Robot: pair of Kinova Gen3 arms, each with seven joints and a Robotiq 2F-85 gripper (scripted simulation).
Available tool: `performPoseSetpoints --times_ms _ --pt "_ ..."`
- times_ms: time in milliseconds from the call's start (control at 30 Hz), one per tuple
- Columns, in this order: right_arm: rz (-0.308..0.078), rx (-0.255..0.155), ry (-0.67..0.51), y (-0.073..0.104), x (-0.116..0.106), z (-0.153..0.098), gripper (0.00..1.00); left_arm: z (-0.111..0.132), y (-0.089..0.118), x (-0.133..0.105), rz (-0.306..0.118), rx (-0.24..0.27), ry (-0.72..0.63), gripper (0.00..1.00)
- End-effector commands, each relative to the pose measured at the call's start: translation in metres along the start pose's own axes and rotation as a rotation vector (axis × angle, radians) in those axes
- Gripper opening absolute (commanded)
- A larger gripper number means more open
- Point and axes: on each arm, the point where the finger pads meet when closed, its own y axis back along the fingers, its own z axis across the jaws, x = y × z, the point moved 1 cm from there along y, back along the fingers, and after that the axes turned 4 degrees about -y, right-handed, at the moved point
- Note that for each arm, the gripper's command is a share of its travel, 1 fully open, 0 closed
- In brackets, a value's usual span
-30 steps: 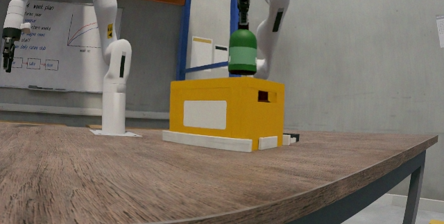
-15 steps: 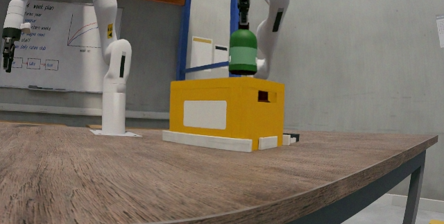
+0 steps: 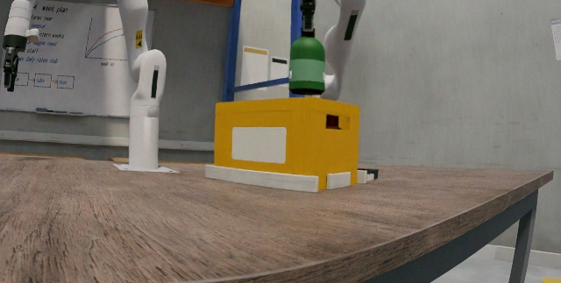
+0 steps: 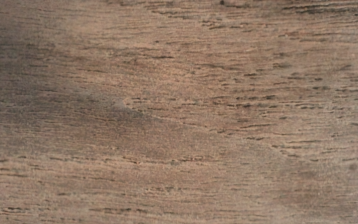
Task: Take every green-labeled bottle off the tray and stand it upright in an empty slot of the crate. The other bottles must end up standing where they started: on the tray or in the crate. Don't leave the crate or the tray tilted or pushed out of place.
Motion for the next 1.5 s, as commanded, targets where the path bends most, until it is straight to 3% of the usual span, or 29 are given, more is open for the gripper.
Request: performPoseSetpoints --times_ms 0,767,1467 --pt "0.004 0.005 -0.007 0.001 0.003 -0.002 1.0 0.001 0.003 -0.001 -0.004 -0.001 -0.004 0.361" --pt "0.004 0.005 -0.007 0.001 0.003 -0.002 1.0 0.002 0.002 -0.001 -0.005 -0.002 -0.005 0.361" --pt "0.004 0.005 -0.007 0.001 0.003 -0.002 1.0 0.002 -0.012 -0.001 -0.007 -0.003 -0.008 0.361"
